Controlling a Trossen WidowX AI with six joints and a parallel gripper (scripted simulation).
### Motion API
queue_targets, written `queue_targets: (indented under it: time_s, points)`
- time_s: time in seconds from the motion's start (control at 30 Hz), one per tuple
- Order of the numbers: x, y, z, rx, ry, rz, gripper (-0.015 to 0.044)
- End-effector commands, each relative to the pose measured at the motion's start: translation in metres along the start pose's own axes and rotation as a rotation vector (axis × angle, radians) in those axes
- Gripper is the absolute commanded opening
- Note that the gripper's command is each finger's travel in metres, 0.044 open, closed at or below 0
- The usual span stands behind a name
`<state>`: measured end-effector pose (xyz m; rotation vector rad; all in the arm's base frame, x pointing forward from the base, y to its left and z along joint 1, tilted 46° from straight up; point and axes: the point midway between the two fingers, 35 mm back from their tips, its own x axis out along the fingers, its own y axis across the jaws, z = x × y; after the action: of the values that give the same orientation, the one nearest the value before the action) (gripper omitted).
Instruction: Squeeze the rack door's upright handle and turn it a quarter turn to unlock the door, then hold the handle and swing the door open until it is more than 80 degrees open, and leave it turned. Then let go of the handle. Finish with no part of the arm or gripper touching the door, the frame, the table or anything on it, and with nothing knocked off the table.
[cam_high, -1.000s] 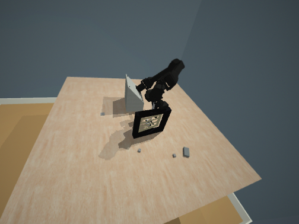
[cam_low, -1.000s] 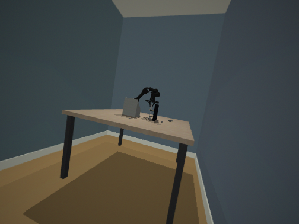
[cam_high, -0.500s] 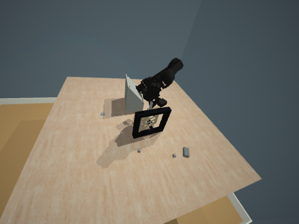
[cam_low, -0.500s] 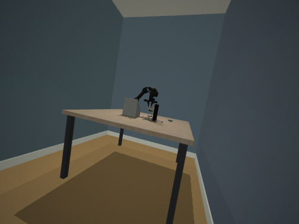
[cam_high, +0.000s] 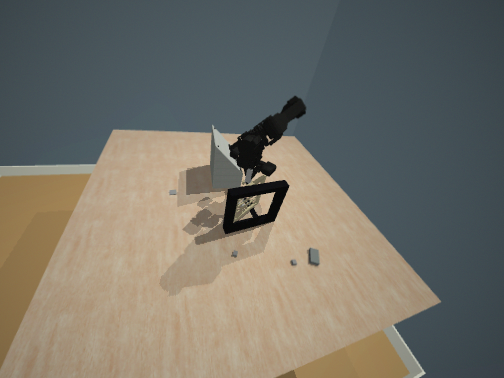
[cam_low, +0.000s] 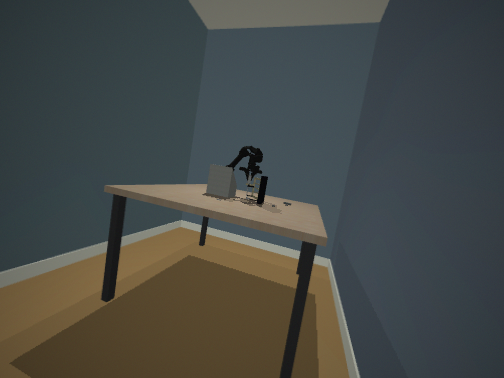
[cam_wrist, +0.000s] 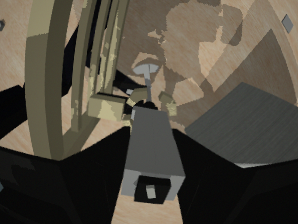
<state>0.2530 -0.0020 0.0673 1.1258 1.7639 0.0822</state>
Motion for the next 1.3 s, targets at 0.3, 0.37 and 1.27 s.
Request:
queue_targets:
  time_s: [0.3, 0.37, 1.27]
  points:
    - [0.0, -0.026, 0.008, -0.211, -0.005, 0.002, 0.002]
    - [0.0, -0.03, 0.009, -0.24, -0.005, 0.002, 0.002]
    - [0.0, -0.081, 0.041, -0.64, -0.007, -0.002, 0.002]
